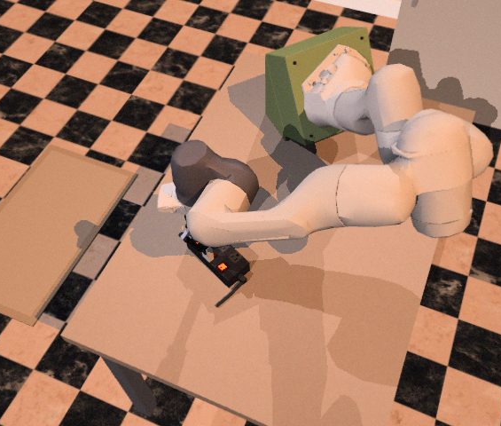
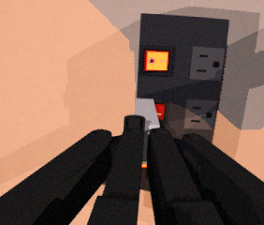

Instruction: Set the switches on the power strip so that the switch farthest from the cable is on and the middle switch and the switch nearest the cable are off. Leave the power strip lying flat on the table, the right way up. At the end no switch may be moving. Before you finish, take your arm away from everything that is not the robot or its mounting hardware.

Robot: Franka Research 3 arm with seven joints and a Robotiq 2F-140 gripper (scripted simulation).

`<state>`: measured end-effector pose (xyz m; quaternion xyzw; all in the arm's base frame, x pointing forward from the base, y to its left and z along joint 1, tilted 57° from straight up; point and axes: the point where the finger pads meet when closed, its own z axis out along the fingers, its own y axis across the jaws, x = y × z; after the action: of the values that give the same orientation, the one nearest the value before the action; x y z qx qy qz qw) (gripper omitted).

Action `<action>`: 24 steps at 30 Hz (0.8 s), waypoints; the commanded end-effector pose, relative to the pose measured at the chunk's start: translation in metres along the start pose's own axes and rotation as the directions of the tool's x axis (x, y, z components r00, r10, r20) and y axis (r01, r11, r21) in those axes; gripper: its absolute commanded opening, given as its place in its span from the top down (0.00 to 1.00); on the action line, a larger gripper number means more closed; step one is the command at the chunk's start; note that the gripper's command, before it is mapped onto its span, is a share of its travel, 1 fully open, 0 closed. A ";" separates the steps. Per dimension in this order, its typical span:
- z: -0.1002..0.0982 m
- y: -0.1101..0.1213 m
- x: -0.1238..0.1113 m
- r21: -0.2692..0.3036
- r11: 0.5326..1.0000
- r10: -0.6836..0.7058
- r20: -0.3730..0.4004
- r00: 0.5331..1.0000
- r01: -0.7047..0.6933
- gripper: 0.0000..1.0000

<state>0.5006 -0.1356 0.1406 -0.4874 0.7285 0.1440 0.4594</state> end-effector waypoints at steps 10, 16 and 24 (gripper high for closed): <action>0.003 0.001 0.001 -0.001 1.000 -0.003 -0.002 1.000 0.003 1.00; 0.002 0.001 0.001 -0.001 1.000 -0.003 -0.002 1.000 0.003 1.00; -0.008 0.001 0.001 -0.001 1.000 -0.003 -0.002 1.000 0.003 1.00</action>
<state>0.4993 -0.1370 0.1411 -0.4888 0.7281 0.1432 0.4588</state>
